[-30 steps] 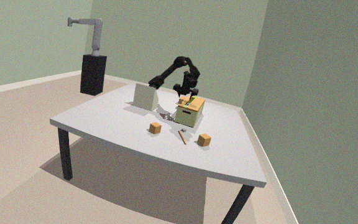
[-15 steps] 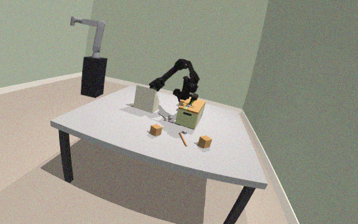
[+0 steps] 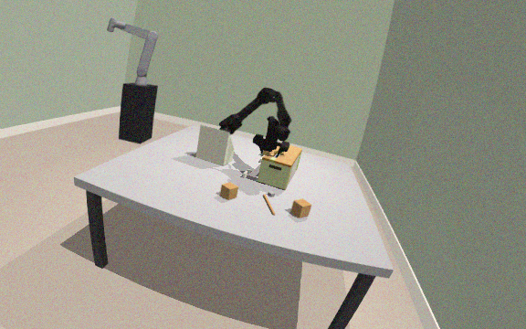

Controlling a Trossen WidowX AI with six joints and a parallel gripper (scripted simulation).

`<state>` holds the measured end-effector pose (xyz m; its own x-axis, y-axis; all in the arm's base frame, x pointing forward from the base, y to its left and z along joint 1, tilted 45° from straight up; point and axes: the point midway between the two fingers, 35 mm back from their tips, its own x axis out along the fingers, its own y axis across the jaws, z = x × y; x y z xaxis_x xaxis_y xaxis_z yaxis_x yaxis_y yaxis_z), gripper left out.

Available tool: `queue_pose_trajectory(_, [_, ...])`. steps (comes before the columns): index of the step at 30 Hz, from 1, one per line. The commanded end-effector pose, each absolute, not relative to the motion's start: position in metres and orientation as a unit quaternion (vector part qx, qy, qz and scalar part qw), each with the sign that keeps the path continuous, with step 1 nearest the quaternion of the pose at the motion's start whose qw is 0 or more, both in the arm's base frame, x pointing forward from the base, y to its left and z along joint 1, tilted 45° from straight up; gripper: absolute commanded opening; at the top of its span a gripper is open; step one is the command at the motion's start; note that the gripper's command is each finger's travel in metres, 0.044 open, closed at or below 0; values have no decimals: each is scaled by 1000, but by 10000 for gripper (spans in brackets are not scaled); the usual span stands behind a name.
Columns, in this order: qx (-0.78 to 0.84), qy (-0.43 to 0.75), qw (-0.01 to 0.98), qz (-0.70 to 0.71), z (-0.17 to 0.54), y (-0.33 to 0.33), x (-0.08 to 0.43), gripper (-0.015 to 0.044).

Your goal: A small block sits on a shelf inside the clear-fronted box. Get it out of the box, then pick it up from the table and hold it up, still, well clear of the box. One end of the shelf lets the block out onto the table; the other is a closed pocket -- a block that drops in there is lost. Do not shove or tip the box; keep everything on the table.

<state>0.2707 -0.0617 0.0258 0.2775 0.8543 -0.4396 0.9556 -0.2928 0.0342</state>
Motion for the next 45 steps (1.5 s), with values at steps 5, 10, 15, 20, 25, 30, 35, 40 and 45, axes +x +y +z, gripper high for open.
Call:
queue_pose_trajectory(5, [785,576,147,-171,24,-59,271,400])
queue_pose_trajectory(10, [786,576,146,-171,29,-53,272,400])
queue_pose_trajectory(15, [786,577,146,-171,35,-47,274,400])
queue_pose_trajectory(20, [786,577,146,-171,41,-41,276,400])
queue_pose_trajectory(25, [786,577,146,-171,47,-36,277,400])
queue_pose_trajectory(30, [786,577,145,-171,52,-30,279,400])
queue_pose_trajectory(35, [786,577,145,-171,58,-25,280,400])
queue_pose_trajectory(40, [786,577,145,-170,64,-19,282,400])
queue_pose_trajectory(45, [786,577,145,-170,69,-14,283,400])
